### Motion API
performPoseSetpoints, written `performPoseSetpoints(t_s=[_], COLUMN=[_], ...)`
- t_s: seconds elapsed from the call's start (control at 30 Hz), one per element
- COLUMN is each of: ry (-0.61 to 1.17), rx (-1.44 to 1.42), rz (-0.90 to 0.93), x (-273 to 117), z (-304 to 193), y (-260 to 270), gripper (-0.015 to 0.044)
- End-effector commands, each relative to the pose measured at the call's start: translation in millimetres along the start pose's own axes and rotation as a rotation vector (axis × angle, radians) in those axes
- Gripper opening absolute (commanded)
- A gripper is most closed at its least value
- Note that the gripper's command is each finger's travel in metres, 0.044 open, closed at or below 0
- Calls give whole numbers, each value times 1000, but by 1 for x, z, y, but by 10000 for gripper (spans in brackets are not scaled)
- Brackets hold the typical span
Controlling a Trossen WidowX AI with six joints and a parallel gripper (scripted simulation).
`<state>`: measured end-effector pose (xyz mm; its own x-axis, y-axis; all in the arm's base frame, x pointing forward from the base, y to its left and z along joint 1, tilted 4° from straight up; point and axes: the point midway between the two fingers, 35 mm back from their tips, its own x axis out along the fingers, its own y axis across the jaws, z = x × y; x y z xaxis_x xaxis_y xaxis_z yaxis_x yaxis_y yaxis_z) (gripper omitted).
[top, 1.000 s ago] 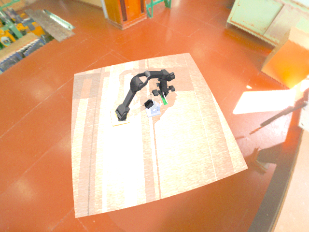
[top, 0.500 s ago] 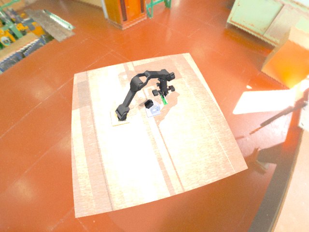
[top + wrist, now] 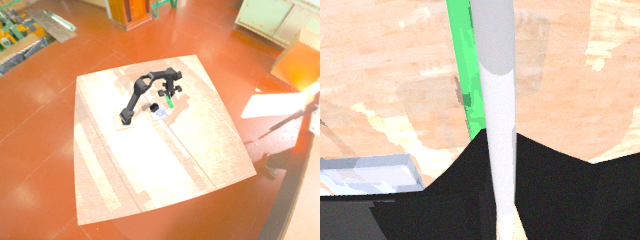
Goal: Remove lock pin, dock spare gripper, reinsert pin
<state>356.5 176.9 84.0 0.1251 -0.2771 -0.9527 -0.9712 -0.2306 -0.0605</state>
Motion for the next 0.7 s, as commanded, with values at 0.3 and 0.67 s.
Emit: performPoseSetpoints(t_s=[0.3, 0.67], ry=[-2, -7], rx=[7, 22], rz=[-11, 0], x=[-30, -24], z=[-9, -7], y=[1, 1], gripper=[0, 0])
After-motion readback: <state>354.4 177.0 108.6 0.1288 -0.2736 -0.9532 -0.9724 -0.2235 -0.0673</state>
